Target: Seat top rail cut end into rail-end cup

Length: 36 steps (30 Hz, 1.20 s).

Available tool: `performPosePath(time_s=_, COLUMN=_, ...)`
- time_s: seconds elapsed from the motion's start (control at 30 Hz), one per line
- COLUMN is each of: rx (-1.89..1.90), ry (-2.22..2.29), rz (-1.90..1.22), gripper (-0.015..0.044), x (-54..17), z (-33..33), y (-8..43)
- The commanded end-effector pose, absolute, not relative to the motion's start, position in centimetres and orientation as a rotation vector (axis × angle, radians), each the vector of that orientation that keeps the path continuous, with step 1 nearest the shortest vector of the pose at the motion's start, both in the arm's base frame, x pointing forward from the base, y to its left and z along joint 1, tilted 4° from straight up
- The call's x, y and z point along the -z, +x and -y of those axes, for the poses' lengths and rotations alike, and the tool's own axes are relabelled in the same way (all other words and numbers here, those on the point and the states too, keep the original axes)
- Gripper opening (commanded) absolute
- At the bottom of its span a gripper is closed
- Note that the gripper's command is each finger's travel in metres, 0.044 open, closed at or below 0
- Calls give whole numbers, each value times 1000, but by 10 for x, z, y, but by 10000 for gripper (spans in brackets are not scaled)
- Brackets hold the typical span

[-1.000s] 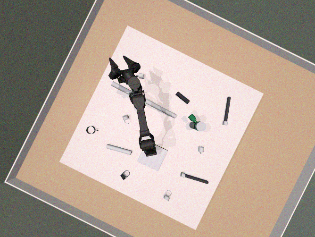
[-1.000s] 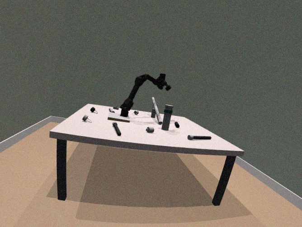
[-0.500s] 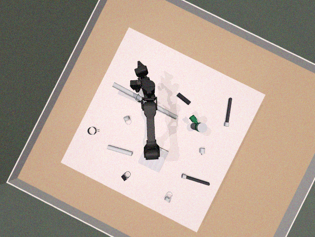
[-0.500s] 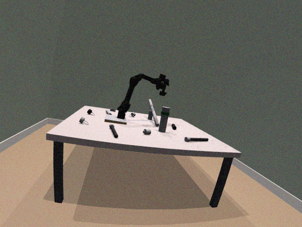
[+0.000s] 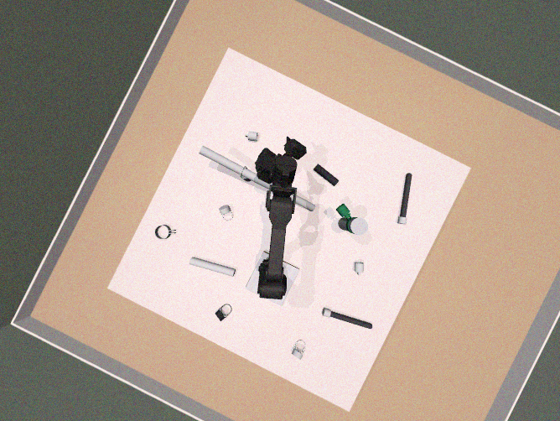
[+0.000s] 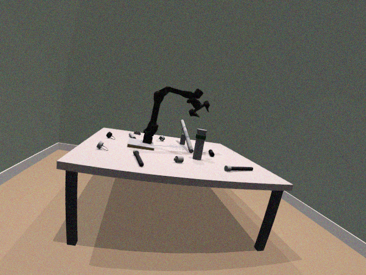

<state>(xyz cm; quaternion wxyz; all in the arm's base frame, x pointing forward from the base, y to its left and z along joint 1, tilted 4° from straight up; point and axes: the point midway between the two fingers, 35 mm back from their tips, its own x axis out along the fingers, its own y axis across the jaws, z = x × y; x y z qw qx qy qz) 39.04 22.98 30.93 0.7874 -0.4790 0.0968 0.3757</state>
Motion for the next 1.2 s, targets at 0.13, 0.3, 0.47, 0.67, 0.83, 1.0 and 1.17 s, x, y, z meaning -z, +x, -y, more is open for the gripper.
performPosePath(time_s=0.13, rx=-474, ry=-496, rz=-743, gripper=440, x=-276, z=-132, y=348)
performPosePath(time_s=0.3, rx=-295, ry=-293, rz=-896, gripper=440, x=-265, z=-98, y=324)
performPosePath(time_s=0.47, rx=-149, ry=-148, rz=-988, gripper=440, x=-258, z=-75, y=304)
performPosePath(time_s=0.67, rx=-149, ry=-148, rz=-988, gripper=440, x=-258, z=-75, y=304)
performPosePath(time_s=0.83, rx=-149, ry=-148, rz=-988, gripper=440, x=-258, z=-75, y=304)
performPosePath(time_s=1.0, rx=-168, ry=-221, rz=-982, gripper=440, x=-258, z=-67, y=309)
performPosePath(time_s=1.17, rx=-249, ry=-525, rz=-968, gripper=440, x=-254, z=-30, y=328)
